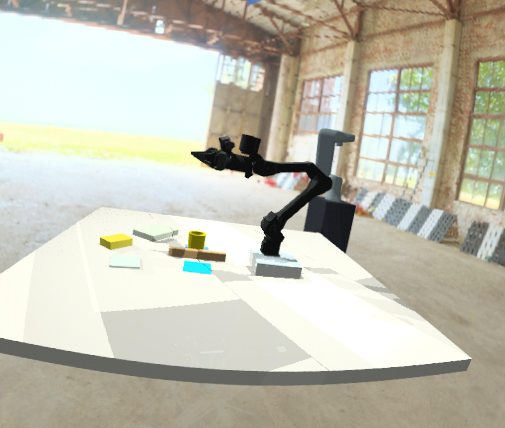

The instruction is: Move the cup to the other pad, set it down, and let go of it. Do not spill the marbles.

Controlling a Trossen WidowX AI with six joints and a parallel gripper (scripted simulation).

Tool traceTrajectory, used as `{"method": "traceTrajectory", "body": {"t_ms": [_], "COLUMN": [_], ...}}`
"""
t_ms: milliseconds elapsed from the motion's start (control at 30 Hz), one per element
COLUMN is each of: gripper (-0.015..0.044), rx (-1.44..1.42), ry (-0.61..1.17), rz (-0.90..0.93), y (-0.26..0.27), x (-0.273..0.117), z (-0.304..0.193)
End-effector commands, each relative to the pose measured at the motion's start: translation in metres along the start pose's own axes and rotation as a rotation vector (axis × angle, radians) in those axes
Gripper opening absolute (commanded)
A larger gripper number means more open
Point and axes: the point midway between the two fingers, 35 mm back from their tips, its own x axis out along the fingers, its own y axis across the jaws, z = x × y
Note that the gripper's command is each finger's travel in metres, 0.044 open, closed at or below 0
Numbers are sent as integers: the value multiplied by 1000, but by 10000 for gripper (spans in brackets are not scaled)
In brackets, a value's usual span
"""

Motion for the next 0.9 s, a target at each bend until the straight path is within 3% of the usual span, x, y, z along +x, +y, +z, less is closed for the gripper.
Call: {"method": "traceTrajectory", "body": {"t_ms": [0, 133, 267, 500, 600, 867], "gripper": [374, 269, 166, 166, 166, 166], "rx": [-14, -277, -515, -672, -649, -645], "ry": [17, 374, 798, 1379, 1493, 1499], "rz": [-5, -52, 27, 503, 723, 739], "y": [-2, -36, -76, -115, -119, -113], "x": [2, 21, 11, -56, -83, -85], "z": [-3, -72, -148, -235, -248, -249]}}
